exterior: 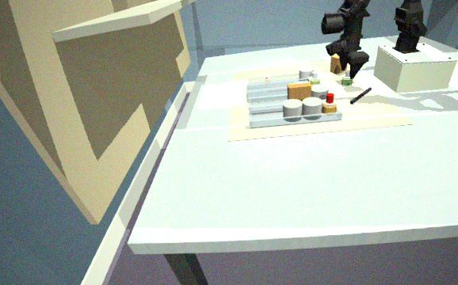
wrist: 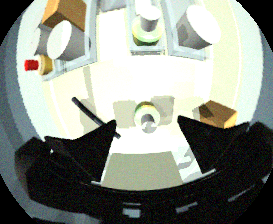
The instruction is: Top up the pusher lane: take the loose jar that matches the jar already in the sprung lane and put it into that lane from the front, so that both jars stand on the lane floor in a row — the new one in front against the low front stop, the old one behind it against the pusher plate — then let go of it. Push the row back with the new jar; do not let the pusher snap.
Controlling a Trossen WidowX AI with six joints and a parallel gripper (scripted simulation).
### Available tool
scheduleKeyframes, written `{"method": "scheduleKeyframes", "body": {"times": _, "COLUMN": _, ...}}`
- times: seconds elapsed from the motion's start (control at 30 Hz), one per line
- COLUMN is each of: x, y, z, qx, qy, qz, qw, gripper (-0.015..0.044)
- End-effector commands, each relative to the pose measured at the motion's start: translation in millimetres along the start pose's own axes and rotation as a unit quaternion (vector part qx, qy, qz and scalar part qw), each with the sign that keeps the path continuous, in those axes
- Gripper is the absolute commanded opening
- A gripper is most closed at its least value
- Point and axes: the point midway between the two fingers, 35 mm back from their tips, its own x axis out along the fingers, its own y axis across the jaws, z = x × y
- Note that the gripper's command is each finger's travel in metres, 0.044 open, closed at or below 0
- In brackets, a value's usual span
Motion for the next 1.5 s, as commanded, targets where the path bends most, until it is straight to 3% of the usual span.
{"method": "scheduleKeyframes", "body": {"times": 0.0, "x": 8, "y": -1, "z": -2, "qx": 0.003, "qy": 0.003, "qz": -0.002, "qw": 1.0, "gripper": 0.044}}
{"method": "scheduleKeyframes", "body": {"times": 0.33, "x": 21, "y": -1, "z": -3, "qx": 0.003, "qy": 0.003, "qz": -0.002, "qw": 1.0, "gripper": 0.044}}
{"method": "scheduleKeyframes", "body": {"times": 0.7, "x": 21, "y": -1, "z": -3, "qx": 0.003, "qy": 0.003, "qz": -0.002, "qw": 1.0, "gripper": 0.0151}}
{"method": "scheduleKeyframes", "body": {"times": 0.87, "x": 21, "y": -1, "z": -3, "qx": 0.003, "qy": 0.003, "qz": -0.002, "qw": 1.0, "gripper": 0.0118}}
{"method": "scheduleKeyframes", "body": {"times": 1.03, "x": 8, "y": 1, "z": 1, "qx": 0.003, "qy": 0.003, "qz": -0.002, "qw": 1.0, "gripper": 0.0}}
{"method": "scheduleKeyframes", "body": {"times": 1.47, "x": -68, "y": 8, "z": 1, "qx": 0.003, "qy": 0.003, "qz": -0.002, "qw": 1.0, "gripper": 0.0}}
